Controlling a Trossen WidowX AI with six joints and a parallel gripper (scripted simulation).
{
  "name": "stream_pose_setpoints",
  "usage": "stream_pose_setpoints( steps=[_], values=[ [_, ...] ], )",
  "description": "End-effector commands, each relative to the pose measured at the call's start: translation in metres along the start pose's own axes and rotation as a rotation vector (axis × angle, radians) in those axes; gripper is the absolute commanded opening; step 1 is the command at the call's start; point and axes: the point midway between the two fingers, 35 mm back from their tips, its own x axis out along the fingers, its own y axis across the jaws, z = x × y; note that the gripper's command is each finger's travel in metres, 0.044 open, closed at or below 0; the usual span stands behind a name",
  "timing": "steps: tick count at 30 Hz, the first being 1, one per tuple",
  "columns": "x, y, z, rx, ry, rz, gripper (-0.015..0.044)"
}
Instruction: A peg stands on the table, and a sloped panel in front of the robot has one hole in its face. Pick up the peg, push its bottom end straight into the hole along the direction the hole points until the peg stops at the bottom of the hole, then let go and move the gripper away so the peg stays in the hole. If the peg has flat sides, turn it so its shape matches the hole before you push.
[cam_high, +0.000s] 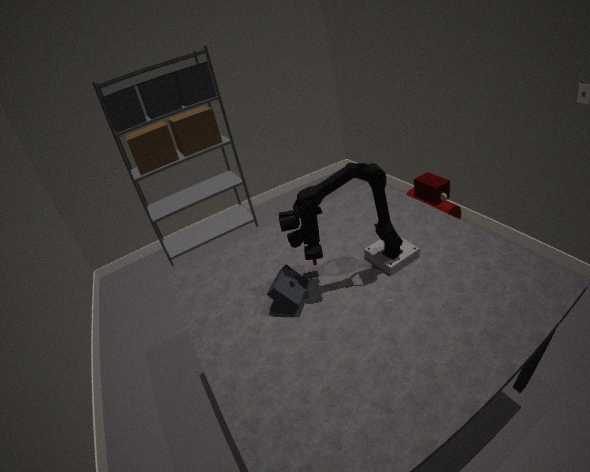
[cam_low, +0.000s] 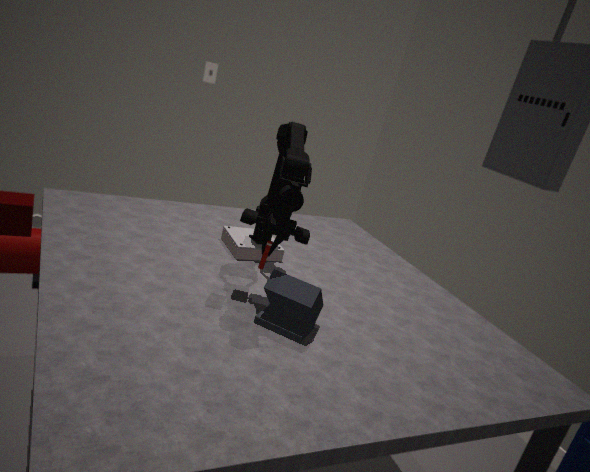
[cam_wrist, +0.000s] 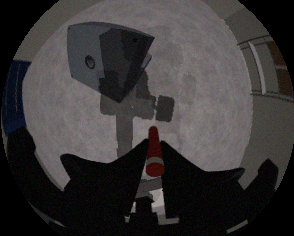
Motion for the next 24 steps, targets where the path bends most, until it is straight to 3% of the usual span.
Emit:
stream_pose_setpoints(
  steps=[1,24],
  values=[
    [-0.002,0.004,0.000,-0.043,-0.021,-0.020,0.0000],
    [-0.009,0.026,0.005,-0.217,-0.103,-0.102,0.0000]
  ],
)
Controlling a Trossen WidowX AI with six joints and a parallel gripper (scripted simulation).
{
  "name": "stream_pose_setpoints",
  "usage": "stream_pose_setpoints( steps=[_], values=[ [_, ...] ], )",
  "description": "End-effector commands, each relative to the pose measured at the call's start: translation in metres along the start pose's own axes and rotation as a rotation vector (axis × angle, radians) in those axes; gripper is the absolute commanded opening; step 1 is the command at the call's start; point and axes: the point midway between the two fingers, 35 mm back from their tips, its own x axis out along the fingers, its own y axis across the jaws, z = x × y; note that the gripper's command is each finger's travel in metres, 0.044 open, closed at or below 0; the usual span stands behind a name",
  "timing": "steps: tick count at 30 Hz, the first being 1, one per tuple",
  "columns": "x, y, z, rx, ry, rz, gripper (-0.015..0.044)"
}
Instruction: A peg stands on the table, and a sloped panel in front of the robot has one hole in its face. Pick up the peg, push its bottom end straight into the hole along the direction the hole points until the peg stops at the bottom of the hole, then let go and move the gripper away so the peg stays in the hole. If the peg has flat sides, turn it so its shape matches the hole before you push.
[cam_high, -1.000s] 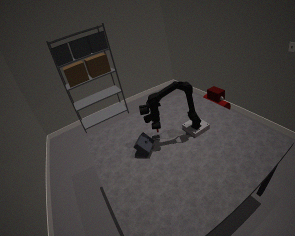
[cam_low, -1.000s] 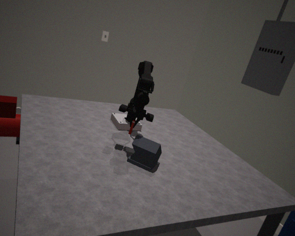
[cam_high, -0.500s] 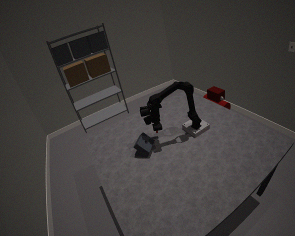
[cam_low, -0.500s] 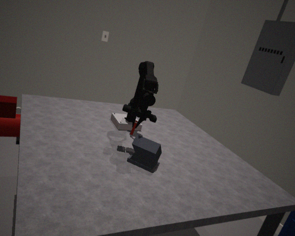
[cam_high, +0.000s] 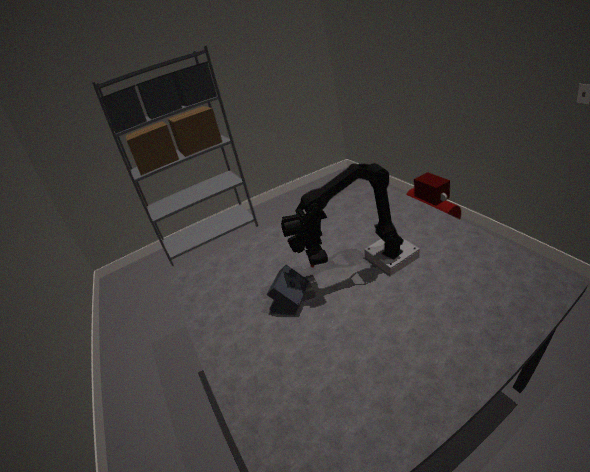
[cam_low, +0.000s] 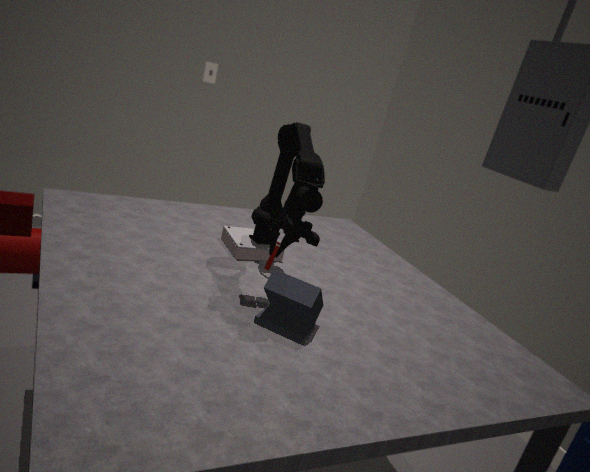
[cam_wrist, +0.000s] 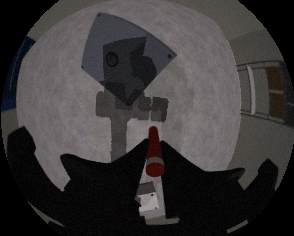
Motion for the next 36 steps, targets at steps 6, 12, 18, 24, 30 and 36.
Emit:
stream_pose_setpoints(
  steps=[6,12,18,24,30,36],
  values=[
    [-0.005,0.008,0.003,-0.078,-0.040,-0.038,0.0000],
    [-0.008,0.014,0.005,-0.121,-0.062,-0.059,0.0000],
    [-0.011,0.020,0.007,-0.164,-0.085,-0.080,0.0000],
    [-0.014,0.025,0.008,-0.205,-0.108,-0.101,0.0000],
    [-0.017,0.031,0.010,-0.246,-0.131,-0.122,0.0000],
    [-0.020,0.037,0.011,-0.287,-0.154,-0.143,0.0000]
  ],
)
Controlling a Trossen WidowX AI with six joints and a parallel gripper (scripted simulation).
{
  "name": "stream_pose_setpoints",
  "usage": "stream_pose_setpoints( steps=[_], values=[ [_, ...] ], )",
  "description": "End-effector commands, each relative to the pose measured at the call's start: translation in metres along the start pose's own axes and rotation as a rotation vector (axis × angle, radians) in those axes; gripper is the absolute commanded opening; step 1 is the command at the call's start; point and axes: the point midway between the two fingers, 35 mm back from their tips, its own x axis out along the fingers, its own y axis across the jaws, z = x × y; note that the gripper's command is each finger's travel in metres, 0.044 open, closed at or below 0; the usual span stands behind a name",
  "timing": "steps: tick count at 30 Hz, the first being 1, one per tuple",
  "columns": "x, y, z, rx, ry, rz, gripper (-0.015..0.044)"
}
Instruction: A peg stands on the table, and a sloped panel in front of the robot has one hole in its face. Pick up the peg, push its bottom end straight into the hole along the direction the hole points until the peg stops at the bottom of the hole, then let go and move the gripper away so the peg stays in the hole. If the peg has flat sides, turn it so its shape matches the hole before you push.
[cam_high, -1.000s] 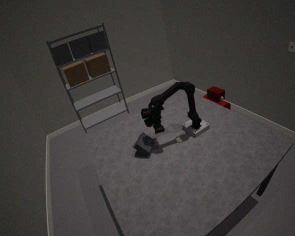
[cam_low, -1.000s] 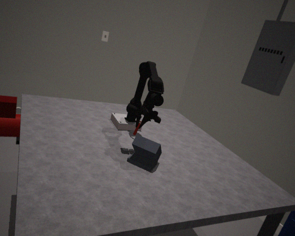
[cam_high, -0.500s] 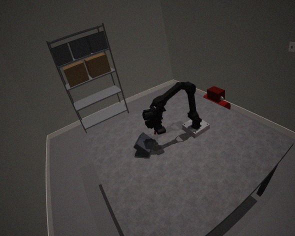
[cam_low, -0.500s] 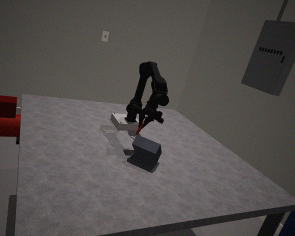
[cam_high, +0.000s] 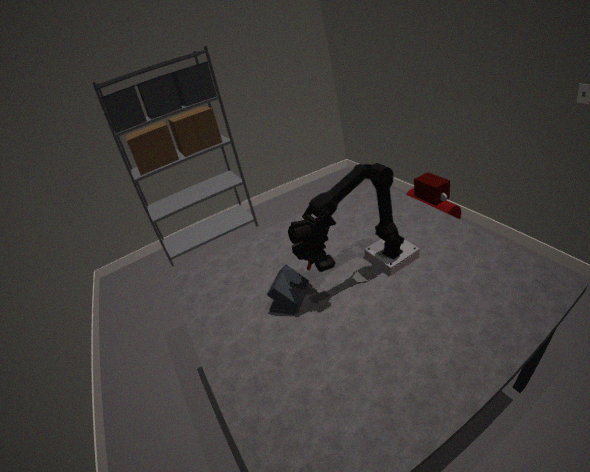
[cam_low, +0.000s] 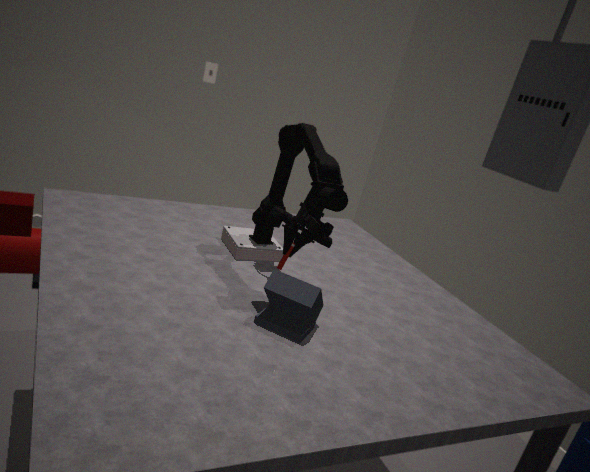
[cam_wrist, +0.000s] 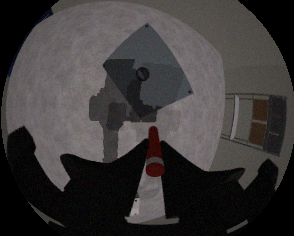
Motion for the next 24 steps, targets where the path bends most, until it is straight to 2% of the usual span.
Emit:
stream_pose_setpoints(
  steps=[1,24],
  values=[
    [-0.004,0.003,0.002,-0.037,-0.022,-0.020,0.0000],
    [-0.021,0.023,0.014,-0.184,-0.113,-0.102,0.0000]
  ],
)
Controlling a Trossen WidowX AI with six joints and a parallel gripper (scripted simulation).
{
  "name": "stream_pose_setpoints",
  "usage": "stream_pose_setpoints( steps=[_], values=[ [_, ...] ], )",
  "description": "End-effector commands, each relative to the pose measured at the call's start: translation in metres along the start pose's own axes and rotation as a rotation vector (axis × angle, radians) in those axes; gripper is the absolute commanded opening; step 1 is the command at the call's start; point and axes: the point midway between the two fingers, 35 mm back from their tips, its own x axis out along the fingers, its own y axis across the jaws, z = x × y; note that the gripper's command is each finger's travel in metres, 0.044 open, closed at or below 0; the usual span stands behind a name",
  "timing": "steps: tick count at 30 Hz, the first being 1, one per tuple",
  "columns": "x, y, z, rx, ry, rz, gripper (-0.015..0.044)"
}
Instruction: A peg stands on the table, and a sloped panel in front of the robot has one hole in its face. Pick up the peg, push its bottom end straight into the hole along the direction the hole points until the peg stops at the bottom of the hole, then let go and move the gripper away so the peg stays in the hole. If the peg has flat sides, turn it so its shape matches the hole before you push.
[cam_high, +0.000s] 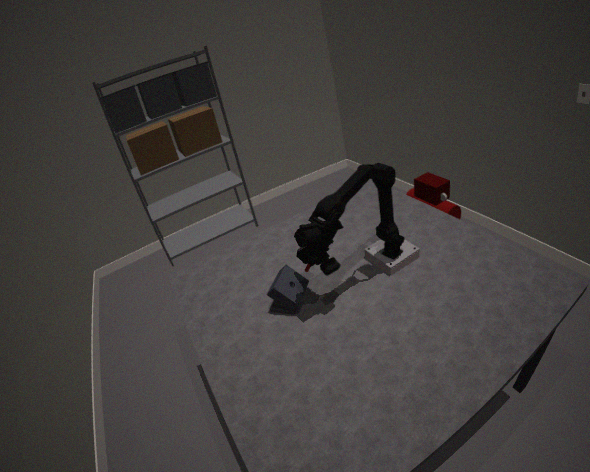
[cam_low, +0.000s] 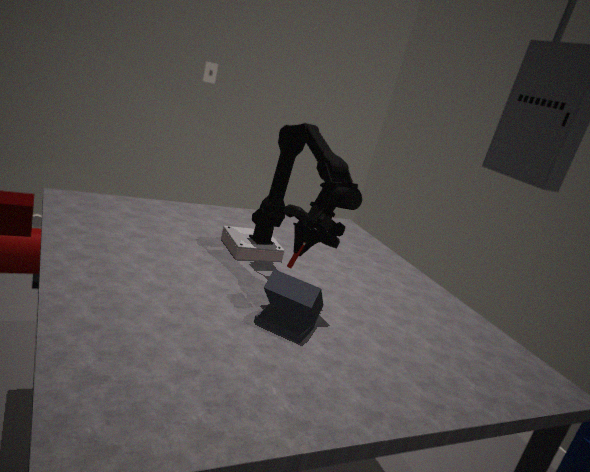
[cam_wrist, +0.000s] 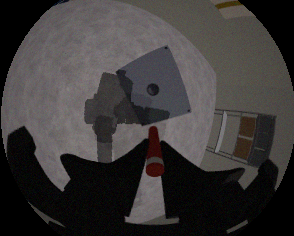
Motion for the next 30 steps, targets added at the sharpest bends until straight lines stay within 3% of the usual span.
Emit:
stream_pose_setpoints(
  steps=[1,30],
  values=[
    [-0.005,0.003,0.003,-0.034,-0.022,-0.021,0.0000],
    [-0.030,0.024,0.019,-0.200,-0.138,-0.125,0.0000]
  ],
)
